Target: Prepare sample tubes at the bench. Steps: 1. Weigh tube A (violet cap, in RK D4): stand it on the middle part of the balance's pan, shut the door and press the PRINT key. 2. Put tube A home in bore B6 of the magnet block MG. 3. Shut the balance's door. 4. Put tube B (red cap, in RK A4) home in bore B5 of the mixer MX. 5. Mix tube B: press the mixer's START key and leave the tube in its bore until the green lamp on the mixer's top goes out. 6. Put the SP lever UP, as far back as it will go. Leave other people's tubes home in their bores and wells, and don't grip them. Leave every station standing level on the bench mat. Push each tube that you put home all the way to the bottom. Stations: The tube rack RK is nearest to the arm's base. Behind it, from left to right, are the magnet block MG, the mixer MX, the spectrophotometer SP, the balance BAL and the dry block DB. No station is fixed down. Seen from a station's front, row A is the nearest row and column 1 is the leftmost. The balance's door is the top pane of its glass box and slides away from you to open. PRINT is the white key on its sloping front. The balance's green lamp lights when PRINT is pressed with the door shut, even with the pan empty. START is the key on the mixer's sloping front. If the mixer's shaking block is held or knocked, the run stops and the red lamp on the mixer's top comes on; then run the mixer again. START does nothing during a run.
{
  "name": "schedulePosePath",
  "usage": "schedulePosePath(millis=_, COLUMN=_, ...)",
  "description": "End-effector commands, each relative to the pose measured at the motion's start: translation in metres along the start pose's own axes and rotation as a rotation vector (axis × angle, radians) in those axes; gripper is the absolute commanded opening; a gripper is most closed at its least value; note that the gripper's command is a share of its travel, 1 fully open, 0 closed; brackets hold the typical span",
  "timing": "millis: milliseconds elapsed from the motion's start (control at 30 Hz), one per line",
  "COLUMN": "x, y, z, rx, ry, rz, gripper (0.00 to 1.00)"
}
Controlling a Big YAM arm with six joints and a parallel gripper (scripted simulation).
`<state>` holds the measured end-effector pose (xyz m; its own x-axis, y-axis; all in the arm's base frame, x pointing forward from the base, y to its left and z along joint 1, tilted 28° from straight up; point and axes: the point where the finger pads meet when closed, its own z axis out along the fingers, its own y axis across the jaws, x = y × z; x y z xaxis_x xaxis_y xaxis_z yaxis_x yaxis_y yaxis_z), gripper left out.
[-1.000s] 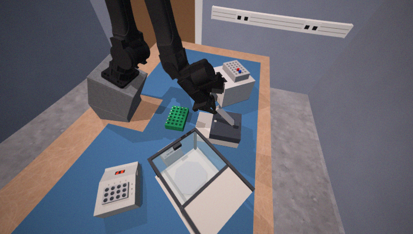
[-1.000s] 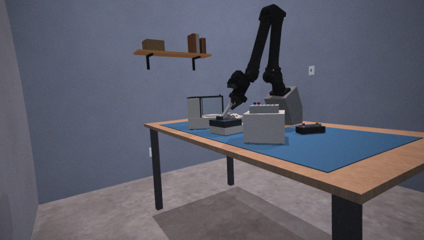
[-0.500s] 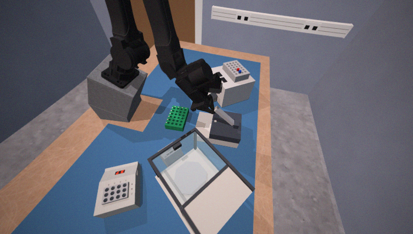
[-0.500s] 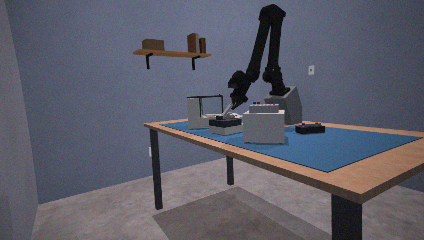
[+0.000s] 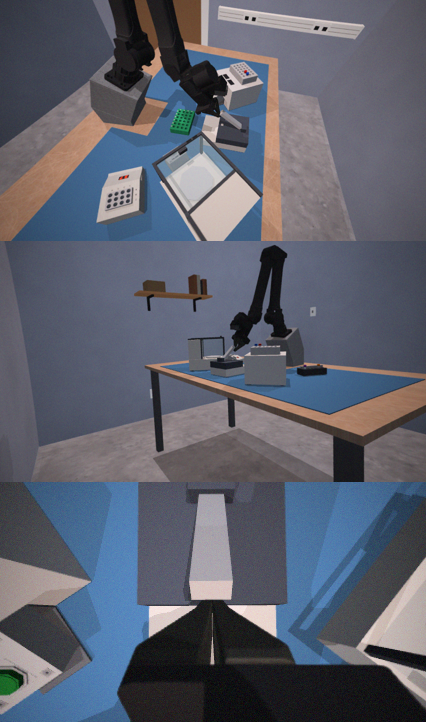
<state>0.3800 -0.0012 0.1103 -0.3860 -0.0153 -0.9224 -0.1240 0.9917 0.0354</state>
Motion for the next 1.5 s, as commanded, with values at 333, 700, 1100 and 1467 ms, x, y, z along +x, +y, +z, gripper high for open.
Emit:
schedulePosePath(millis=333, x=-0.009, y=-0.002, z=0.001, rx=0.002, ry=-0.028, rz=-0.011, gripper=0.00)
schedulePosePath(millis=700, x=-0.009, y=-0.002, z=0.001, rx=0.002, ry=-0.028, rz=-0.011, gripper=0.00)
schedulePosePath(millis=1100, x=-0.009, y=-0.002, z=0.001, rx=0.002, ry=-0.028, rz=-0.011, gripper=0.00)
schedulePosePath(millis=1467, x=-0.018, y=-0.006, z=-0.002, rx=0.012, ry=-0.045, rz=-0.021, gripper=0.00)
